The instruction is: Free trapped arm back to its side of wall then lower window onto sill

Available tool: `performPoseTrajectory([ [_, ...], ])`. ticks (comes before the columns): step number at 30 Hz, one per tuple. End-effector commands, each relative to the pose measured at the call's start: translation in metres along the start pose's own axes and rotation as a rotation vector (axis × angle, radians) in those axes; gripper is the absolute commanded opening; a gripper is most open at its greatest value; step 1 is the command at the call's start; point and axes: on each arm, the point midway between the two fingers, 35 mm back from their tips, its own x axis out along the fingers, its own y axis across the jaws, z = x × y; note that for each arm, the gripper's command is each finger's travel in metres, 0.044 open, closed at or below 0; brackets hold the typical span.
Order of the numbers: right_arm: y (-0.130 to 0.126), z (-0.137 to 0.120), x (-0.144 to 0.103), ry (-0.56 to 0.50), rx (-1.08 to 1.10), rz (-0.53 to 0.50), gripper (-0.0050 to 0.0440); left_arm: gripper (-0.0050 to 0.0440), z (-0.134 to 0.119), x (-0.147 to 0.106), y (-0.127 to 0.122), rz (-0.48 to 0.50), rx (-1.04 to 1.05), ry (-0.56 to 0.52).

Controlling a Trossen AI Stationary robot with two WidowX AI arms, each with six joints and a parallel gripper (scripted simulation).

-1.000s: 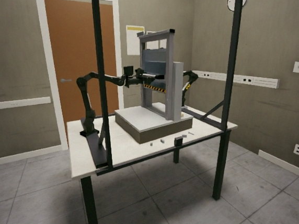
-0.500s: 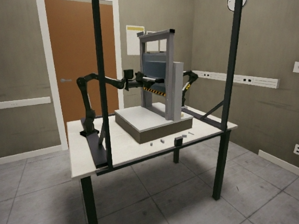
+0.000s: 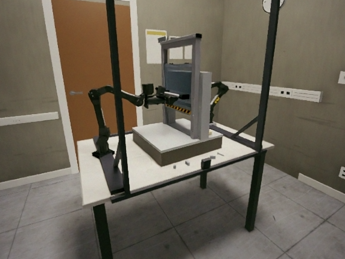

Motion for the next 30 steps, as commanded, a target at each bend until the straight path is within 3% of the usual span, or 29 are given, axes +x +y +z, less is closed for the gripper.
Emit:
performPoseTrajectory([
  [1,0.001,0.012,-0.002,-0.028,-0.002,0.0,0.04,0.04,0.053,-0.009,0.007,0.018,-0.041,-0.149],
  [7,0.001,0.012,-0.002,-0.028,-0.002,0.0,0.04,0.04,0.053,-0.008,0.007,0.018,-0.042,-0.153],
  [8,0.001,0.012,-0.002,-0.028,-0.002,0.0,0.04,0.04,0.036,-0.002,0.005,0.017,-0.047,-0.129],
  [11,0.001,0.012,-0.002,-0.028,-0.002,0.0,0.04,0.04,0.018,-0.002,0.005,0.017,-0.043,-0.114],
  [14,0.001,0.012,-0.002,-0.028,-0.002,0.0,0.04,0.04,0.021,-0.003,0.005,0.017,-0.047,-0.121],
  [15,0.001,0.012,-0.002,-0.028,-0.002,0.0,0.04,0.04,0.036,-0.005,0.006,0.017,-0.054,-0.146],
  [19,0.001,0.012,-0.002,-0.028,-0.002,0.0,0.04,0.04,0.036,-0.005,0.004,0.005,-0.04,-0.146],
  [24,0.001,0.012,-0.002,-0.028,-0.002,0.0,0.04,0.04,0.031,-0.005,0.004,0.005,-0.04,-0.147],
  [30,0.001,0.012,-0.002,-0.028,-0.002,0.001,0.04,0.04,0.004,-0.006,0.006,0.014,-0.048,-0.122],
])
